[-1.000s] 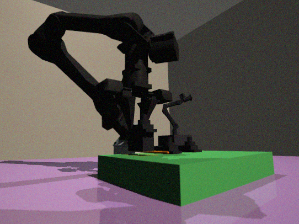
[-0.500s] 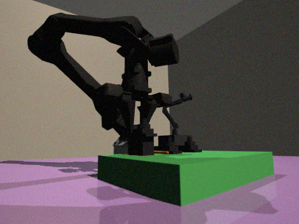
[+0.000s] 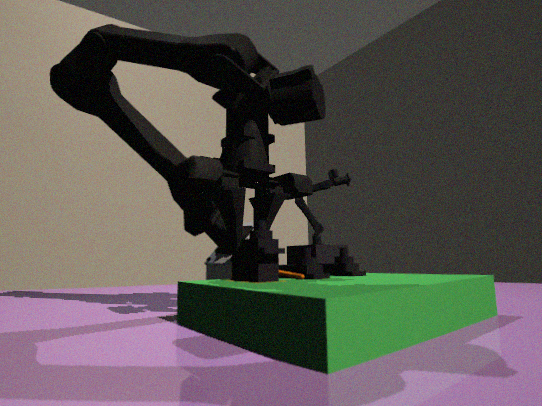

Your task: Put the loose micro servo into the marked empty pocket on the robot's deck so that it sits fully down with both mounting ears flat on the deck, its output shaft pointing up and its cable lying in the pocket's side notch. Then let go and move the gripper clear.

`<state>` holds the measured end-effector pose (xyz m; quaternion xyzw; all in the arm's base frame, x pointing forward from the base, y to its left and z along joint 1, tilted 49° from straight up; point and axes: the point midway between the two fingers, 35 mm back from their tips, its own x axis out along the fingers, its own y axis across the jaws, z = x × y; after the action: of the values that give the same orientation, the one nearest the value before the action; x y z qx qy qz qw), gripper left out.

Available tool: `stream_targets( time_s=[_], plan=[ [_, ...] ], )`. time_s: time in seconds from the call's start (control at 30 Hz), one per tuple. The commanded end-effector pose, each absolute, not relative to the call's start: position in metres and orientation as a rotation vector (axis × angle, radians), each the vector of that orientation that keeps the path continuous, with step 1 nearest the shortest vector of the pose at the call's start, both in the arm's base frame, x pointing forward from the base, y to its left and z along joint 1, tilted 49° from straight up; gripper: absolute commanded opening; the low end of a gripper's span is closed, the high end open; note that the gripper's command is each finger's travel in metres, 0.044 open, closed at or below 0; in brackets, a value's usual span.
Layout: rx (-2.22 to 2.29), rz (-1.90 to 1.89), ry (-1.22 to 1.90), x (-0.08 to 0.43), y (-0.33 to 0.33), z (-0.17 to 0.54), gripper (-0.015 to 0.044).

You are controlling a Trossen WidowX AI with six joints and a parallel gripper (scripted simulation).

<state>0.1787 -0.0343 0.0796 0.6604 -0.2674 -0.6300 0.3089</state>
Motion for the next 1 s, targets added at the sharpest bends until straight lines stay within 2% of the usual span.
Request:
stream_targets(
  time_s=[0.0, 0.97],
  plan=[
    [1.741, -1.664, -0.704, 0.178, -0.037, 0.077, 0.0000],
    [1.741, -1.663, -0.705, 0.180, -0.054, 0.062, 0.0000]
  ],
)
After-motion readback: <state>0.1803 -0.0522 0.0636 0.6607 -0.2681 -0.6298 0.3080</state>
